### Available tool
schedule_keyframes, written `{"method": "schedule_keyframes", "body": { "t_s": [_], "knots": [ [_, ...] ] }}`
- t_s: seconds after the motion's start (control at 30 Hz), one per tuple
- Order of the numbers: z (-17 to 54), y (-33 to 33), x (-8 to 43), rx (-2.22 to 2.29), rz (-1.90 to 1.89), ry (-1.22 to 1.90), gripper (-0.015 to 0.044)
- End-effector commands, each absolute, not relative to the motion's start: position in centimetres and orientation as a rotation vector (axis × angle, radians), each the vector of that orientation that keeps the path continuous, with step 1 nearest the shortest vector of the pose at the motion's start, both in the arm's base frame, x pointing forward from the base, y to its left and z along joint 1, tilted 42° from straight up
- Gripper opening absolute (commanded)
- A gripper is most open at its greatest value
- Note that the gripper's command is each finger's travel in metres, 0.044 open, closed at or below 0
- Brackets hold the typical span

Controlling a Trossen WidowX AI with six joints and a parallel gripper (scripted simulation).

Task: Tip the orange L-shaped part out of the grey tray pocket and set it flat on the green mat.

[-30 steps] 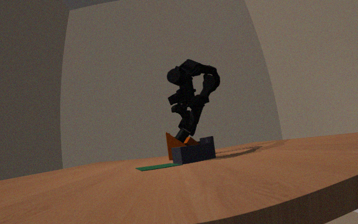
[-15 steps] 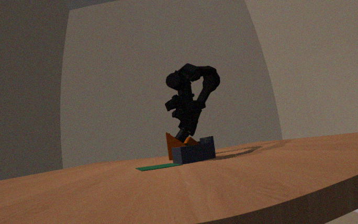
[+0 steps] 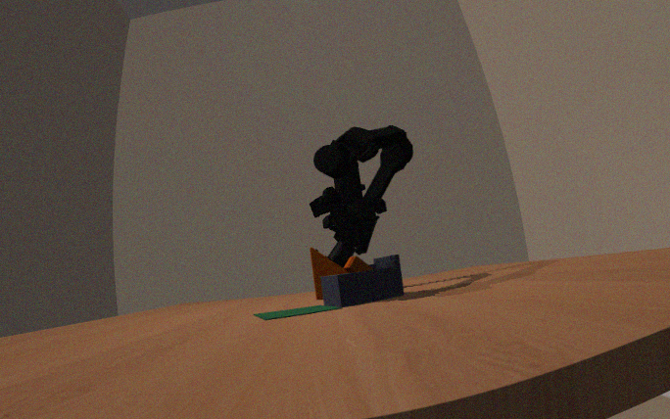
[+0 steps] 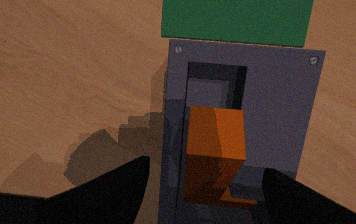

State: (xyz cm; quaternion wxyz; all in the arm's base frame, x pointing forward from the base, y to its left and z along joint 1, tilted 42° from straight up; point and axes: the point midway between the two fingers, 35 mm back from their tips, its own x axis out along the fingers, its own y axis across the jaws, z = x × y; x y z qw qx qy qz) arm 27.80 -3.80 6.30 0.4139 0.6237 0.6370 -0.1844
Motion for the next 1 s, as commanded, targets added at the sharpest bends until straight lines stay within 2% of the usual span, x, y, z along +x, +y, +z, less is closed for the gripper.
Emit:
{"method": "schedule_keyframes", "body": {
  "t_s": [0.0,0.63,0.77,0.97],
  "knots": [
    [5.7,-3.2,27.7,1.575,-0.467,1.612,0.0280],
    [3.7,-1.5,27.9,1.576,-0.465,1.612,0.0280],
    [4.0,-1.7,28.1,1.569,-0.460,1.604,0.0175],
    [4.0,-1.7,28.1,1.569,-0.460,1.604,0.0135]
  ]
}}
